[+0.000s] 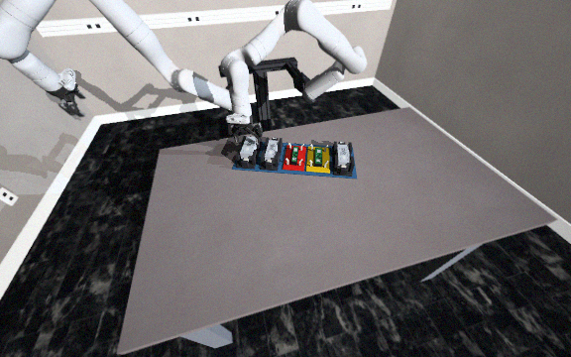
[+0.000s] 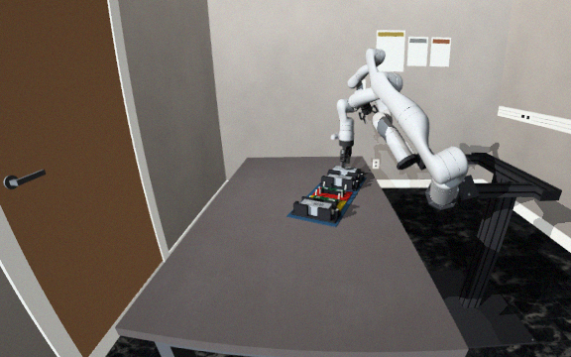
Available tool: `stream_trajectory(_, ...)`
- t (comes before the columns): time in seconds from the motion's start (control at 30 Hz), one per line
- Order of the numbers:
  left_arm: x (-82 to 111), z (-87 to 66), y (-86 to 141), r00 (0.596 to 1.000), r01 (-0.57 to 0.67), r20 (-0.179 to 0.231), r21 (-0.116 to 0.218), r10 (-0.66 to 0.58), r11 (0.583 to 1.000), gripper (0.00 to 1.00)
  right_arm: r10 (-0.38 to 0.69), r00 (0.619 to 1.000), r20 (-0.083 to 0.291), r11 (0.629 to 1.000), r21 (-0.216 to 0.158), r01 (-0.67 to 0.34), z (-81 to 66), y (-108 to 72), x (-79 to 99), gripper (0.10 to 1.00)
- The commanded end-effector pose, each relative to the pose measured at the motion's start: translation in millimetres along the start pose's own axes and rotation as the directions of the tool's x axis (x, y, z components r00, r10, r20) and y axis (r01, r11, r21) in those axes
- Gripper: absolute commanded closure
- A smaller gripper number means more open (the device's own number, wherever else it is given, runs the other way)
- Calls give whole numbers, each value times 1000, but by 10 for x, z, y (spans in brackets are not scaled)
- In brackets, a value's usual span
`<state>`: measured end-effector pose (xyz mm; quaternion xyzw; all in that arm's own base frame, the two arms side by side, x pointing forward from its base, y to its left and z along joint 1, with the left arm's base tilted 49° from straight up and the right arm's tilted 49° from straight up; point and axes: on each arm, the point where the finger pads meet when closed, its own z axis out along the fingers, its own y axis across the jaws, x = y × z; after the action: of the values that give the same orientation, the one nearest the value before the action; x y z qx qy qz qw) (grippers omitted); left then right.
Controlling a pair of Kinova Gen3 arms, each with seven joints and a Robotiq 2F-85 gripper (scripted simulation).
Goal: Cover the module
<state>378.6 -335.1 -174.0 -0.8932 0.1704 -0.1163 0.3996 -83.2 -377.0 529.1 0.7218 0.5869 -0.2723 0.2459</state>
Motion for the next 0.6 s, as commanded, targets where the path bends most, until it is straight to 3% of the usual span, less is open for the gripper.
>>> stream_trajectory(0.0, 4, 15, -11, 1000, -3, -1, 1, 3, 1000, 2, 1, 1000, 1, 1000, 0, -1, -4, -4, -3, 100)
stream_trajectory(0.57, 3, 46, -28, 1000, -3, -1, 1, 3, 1000, 2, 1, 1000, 1, 1000, 0, -1, -4, -4, -3, 100)
